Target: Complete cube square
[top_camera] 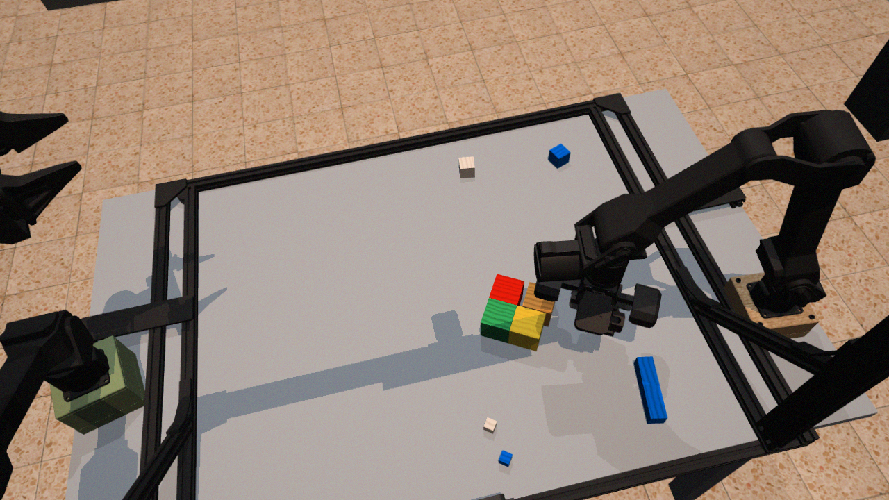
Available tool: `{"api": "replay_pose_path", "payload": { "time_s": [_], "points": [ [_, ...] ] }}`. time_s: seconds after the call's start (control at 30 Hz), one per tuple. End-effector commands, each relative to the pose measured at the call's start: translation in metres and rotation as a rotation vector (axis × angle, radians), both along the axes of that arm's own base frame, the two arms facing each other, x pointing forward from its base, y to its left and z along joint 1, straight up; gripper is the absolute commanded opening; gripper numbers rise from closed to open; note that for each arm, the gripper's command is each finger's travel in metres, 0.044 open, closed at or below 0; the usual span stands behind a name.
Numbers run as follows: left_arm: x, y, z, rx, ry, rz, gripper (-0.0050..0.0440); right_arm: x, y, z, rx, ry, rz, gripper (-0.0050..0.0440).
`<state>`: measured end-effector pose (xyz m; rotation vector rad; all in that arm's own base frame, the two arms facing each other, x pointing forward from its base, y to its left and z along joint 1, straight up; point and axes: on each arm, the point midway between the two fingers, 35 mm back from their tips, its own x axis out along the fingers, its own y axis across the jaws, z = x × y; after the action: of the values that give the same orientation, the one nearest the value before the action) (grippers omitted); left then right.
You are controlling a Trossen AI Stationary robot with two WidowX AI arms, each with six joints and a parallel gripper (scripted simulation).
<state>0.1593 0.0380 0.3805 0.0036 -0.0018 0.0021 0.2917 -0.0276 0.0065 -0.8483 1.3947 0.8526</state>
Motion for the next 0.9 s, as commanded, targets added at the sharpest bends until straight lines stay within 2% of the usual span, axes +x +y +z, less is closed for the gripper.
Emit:
{"api": "replay_pose_path", "payload": {
  "time_s": [0.0,0.87],
  "points": [
    [-0.0001,-0.0003,-0.0003,-0.004,0.001,-0.002,0.0400,-0.0008,-0.0004,-0.0063,-0.004,0.001,0.006,0.0000],
    [-0.0001,-0.0003,-0.0003,-0.004,0.001,-0.002,0.0400,0.0035,-0.0026,-0.0063,-0.004,0.001,0.006,0.0000]
  ]
}}
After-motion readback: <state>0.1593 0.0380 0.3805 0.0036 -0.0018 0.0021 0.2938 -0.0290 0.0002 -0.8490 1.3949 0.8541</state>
